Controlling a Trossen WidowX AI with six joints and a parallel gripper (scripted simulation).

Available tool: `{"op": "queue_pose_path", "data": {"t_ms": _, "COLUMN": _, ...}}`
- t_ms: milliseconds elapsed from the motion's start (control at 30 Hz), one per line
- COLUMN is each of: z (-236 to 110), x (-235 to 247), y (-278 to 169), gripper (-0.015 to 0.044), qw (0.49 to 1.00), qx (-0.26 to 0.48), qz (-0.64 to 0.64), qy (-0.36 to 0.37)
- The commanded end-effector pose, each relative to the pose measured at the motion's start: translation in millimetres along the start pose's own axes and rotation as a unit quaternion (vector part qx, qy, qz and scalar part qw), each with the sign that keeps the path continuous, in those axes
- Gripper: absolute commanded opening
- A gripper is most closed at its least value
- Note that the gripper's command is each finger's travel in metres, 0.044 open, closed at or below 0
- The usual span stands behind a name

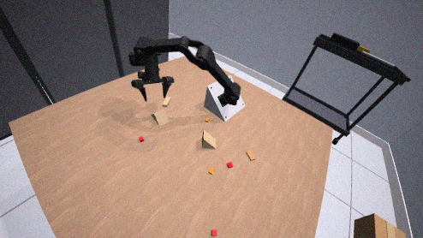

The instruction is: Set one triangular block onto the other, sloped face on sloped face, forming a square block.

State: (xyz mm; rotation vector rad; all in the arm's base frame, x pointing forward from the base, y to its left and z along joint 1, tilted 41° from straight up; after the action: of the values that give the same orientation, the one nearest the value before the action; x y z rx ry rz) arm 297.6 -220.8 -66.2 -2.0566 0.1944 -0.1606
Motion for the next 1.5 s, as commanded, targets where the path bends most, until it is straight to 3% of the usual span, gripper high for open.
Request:
{"op": "queue_pose_path", "data": {"t_ms": 0, "z": 30, "x": 0, "y": 3, "gripper": 0.0440, "qw": 1.000, "qx": 0.001, "qz": -0.003, "qy": -0.027}}
{"op": "queue_pose_path", "data": {"t_ms": 233, "z": 95, "x": -3, "y": 2, "gripper": 0.0440, "qw": 0.998, "qx": 0.004, "qz": -0.011, "qy": -0.068}}
{"op": "queue_pose_path", "data": {"t_ms": 733, "z": 97, "x": -3, "y": 2, "gripper": 0.0440, "qw": 0.998, "qx": 0.004, "qz": -0.011, "qy": -0.069}}
{"op": "queue_pose_path", "data": {"t_ms": 967, "z": 95, "x": -3, "y": 1, "gripper": 0.0256, "qw": 0.997, "qx": 0.003, "qz": -0.014, "qy": -0.069}}
{"op": "queue_pose_path", "data": {"t_ms": 1200, "z": 95, "x": -3, "y": 1, "gripper": 0.0210, "qw": 0.997, "qx": 0.003, "qz": -0.014, "qy": -0.069}}
{"op": "queue_pose_path", "data": {"t_ms": 1467, "z": 81, "x": 0, "y": -4, "gripper": 0.0000, "qw": 0.998, "qx": -0.001, "qz": -0.012, "qy": -0.065}}
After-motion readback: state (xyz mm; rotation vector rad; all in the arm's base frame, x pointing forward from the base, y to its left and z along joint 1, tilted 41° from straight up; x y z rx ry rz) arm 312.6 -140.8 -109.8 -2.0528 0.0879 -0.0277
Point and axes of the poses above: the point midway between the two fingers, 35 mm back from their tips, its own z axis out along the fingers, its own x axis across the jaws, y = z × x, the point moved 3 cm from there along -z, back along the fingers, and after that the axes turned 3 degrees about -z, right-handed, at the moved point
